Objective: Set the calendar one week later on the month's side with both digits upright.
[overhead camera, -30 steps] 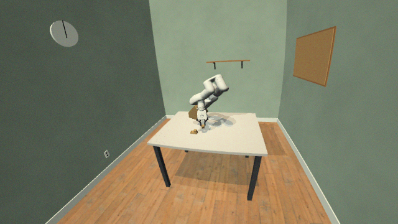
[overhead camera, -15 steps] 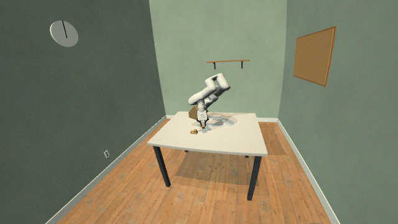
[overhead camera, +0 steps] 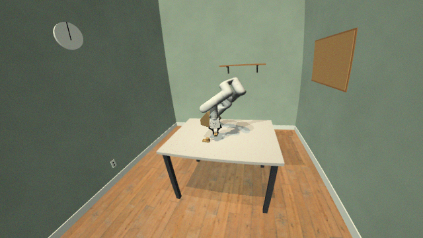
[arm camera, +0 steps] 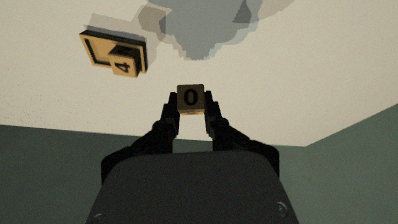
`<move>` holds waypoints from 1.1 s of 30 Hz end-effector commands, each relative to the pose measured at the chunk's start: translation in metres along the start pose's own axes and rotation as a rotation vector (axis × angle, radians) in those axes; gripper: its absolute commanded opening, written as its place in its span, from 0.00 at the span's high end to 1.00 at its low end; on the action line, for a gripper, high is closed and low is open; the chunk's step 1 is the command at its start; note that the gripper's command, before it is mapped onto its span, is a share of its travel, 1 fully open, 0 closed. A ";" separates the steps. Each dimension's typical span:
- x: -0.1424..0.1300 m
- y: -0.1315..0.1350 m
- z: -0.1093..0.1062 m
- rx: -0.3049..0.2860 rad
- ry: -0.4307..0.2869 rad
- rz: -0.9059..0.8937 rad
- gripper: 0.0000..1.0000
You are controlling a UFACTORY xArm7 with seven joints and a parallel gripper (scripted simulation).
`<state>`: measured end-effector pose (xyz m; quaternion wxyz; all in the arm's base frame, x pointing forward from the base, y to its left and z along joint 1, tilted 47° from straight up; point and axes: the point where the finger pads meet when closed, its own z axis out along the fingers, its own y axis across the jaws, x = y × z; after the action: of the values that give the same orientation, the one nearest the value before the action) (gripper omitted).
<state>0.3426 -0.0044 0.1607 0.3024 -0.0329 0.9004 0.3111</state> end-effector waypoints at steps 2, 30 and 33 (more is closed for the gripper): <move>-0.001 0.000 -0.001 -0.002 0.025 0.003 0.73; -0.008 0.001 0.001 -0.012 0.422 0.002 0.73; -0.009 0.000 0.001 -0.003 0.509 0.003 0.73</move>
<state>0.3489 -0.0039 0.1640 0.1214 -0.0947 0.9406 0.3025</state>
